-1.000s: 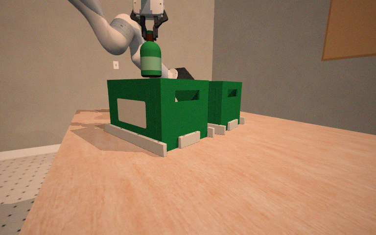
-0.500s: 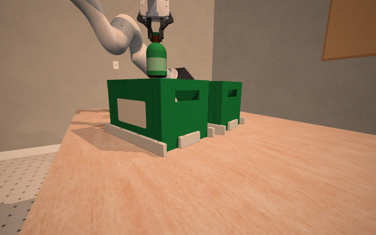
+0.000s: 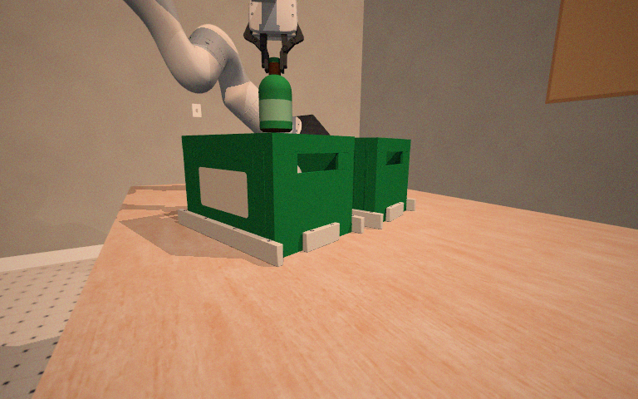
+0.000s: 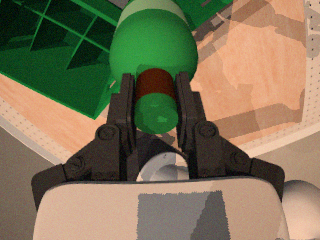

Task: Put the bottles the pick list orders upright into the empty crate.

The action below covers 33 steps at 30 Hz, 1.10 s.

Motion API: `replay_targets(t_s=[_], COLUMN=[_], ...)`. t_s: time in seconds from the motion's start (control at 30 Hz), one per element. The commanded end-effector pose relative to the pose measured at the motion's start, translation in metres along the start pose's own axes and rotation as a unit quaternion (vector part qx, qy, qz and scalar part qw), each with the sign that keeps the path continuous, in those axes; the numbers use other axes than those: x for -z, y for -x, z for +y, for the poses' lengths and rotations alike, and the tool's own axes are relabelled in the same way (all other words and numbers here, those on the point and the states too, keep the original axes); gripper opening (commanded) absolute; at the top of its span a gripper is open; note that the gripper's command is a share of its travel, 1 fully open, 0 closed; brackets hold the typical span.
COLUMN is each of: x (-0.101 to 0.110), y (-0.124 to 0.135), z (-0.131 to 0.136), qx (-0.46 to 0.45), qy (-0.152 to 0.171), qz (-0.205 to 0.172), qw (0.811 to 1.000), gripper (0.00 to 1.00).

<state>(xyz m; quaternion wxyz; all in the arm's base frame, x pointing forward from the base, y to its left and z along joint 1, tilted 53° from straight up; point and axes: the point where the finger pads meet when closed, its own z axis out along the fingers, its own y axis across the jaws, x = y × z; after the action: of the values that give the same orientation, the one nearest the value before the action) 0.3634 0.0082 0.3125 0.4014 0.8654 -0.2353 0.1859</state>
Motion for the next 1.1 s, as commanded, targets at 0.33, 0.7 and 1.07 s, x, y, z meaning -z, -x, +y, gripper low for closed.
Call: replay_targets(t_s=[0.33,0.7,1.07], x=[0.001,0.001,0.001], y=[0.017,0.032,0.044], z=[-0.02,-0.036,-0.05], qx=[0.0,0.0,0.0], qy=[0.0,-0.001,-0.001], qz=[0.0,0.0,0.0], qw=[1.0,1.0,1.0], gripper=[0.0,0.0,0.0])
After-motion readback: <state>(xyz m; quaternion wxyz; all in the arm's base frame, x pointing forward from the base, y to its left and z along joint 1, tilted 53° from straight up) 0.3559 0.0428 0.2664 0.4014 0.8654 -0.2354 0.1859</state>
